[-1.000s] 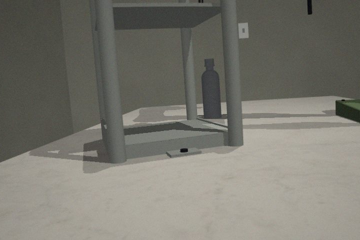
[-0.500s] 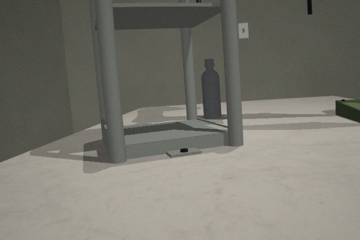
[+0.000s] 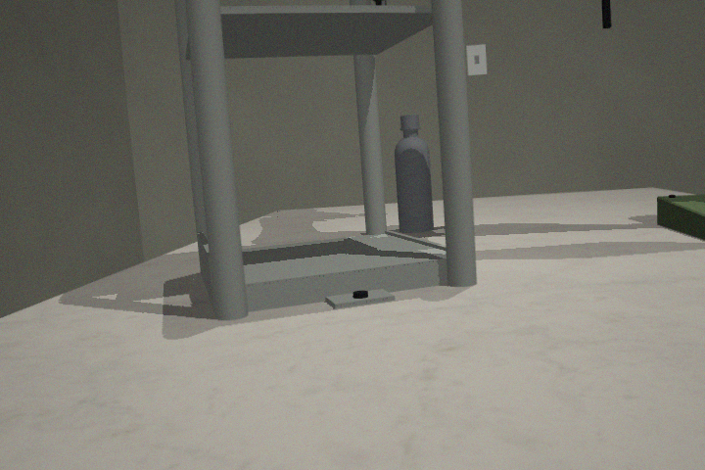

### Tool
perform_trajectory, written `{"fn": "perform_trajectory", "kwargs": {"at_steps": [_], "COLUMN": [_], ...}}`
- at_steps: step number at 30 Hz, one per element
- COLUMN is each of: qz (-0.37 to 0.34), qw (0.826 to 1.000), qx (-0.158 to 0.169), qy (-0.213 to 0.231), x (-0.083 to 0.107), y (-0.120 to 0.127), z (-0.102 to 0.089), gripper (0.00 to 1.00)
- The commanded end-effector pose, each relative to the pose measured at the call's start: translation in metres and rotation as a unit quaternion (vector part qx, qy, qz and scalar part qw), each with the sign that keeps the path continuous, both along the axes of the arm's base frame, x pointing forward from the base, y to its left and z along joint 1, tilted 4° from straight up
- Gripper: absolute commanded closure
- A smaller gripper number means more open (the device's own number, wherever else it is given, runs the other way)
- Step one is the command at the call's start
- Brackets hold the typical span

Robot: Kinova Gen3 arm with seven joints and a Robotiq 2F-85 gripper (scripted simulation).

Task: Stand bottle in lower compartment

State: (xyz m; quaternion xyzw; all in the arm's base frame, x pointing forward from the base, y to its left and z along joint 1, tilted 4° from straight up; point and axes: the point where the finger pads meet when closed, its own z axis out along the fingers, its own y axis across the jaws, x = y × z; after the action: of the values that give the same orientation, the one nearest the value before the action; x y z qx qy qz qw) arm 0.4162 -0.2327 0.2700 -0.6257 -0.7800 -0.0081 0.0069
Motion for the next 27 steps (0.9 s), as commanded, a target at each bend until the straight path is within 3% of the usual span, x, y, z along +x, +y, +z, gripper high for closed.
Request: {"fn": "perform_trajectory", "kwargs": {"at_steps": [1, 14, 27], "qz": [0.033, 0.097, 0.106], "qw": [0.999, 0.995, 0.994], "qx": [0.006, 0.022, 0.024], "qy": [-0.003, 0.001, 0.001], "x": [0.008, 0.012, 0.013], "y": [0.023, 0.055, 0.060], "z": [0.000, -0.005, -0.005], "gripper": [0.00, 0.00, 0.00]}}
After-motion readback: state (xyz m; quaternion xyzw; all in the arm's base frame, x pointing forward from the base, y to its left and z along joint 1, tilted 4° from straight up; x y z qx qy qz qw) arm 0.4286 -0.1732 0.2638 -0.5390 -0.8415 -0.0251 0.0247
